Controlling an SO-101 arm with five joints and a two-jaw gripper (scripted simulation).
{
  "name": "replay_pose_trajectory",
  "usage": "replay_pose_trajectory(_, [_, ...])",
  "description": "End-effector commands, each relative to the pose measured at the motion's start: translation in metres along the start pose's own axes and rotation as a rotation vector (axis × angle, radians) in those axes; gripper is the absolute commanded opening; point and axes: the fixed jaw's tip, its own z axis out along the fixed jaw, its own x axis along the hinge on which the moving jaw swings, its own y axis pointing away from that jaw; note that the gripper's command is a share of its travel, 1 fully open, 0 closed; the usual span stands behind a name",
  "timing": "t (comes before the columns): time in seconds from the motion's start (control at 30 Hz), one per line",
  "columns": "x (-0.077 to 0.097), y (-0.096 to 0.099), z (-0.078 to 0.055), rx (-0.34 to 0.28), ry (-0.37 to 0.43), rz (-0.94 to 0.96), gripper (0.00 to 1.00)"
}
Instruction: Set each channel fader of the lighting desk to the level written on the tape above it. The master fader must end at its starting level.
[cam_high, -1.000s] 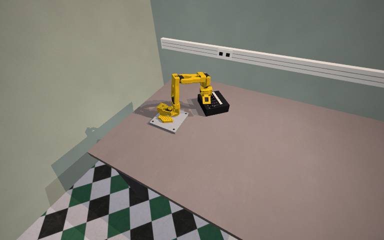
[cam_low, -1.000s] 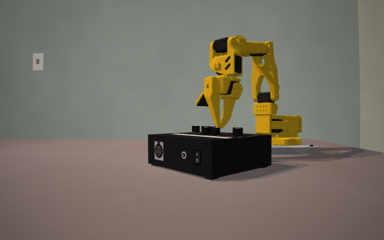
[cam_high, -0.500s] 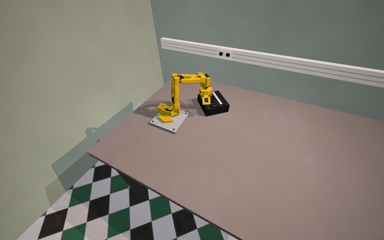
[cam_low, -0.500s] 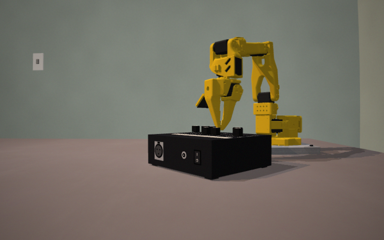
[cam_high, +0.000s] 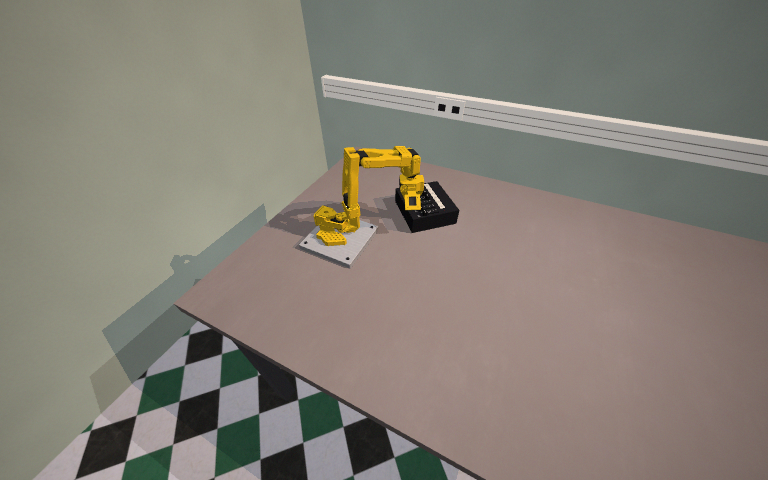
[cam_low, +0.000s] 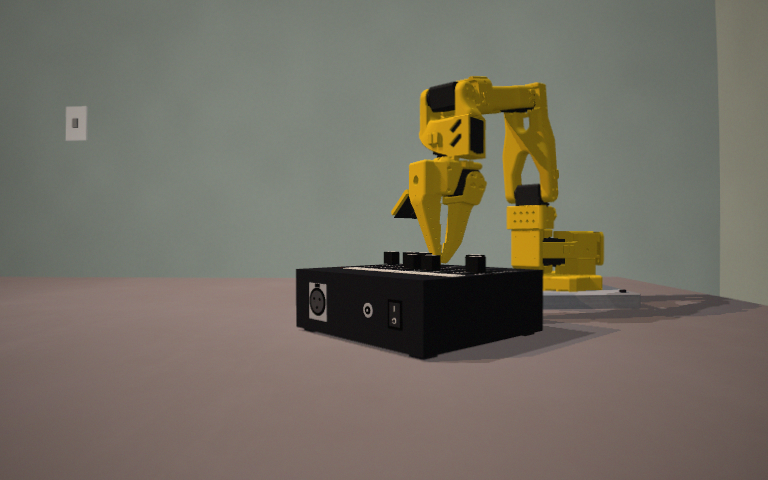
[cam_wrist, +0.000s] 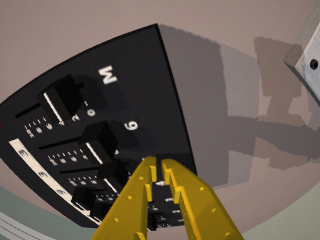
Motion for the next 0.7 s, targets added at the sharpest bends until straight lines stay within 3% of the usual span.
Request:
replay_pose_trajectory(0.0, [-0.0021,0.0003,0.0031,0.012,-0.004,0.004,0.00])
replay_pose_trajectory(0.67, [-0.0010,0.0041,0.0016,0.012,-0.004,0.005,0.00])
